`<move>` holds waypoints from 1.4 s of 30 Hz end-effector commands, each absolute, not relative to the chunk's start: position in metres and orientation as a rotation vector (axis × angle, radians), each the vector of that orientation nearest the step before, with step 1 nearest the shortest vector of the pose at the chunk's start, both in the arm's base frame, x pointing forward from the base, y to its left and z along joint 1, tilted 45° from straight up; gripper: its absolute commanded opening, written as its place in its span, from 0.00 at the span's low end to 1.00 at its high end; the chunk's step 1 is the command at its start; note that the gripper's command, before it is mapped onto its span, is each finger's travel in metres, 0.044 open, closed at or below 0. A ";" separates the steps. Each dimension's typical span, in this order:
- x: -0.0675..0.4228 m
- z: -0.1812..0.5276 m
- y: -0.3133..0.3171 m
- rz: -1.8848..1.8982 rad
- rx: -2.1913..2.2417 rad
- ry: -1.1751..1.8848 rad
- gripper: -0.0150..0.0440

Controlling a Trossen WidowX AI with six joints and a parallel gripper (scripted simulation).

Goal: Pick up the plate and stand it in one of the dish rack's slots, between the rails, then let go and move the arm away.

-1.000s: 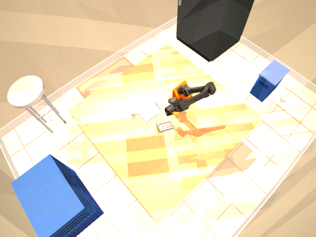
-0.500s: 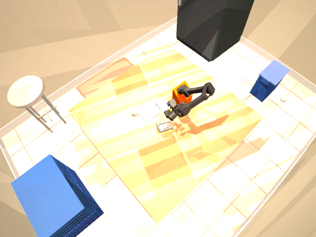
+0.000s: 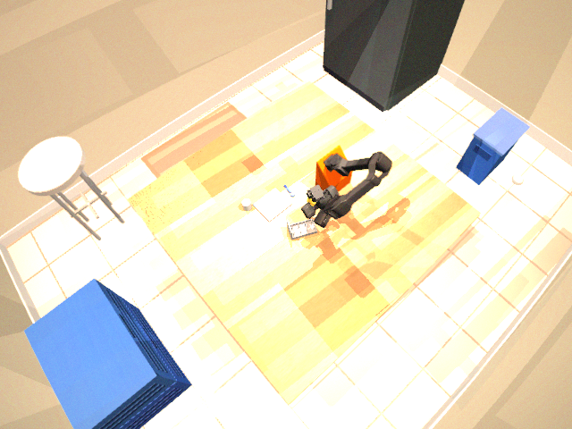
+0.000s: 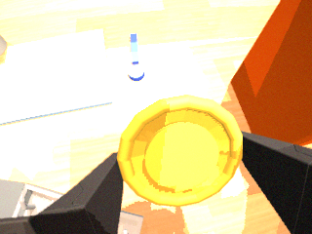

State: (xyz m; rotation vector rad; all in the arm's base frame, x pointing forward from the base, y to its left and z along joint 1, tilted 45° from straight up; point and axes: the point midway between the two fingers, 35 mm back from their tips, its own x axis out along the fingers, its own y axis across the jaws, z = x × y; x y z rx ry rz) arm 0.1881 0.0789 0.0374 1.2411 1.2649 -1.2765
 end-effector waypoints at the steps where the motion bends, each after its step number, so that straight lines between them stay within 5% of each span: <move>1: 0.189 0.030 0.080 -1.264 1.176 1.204 0.25; 42: 0.209 0.019 0.131 -0.739 0.821 0.539 0.25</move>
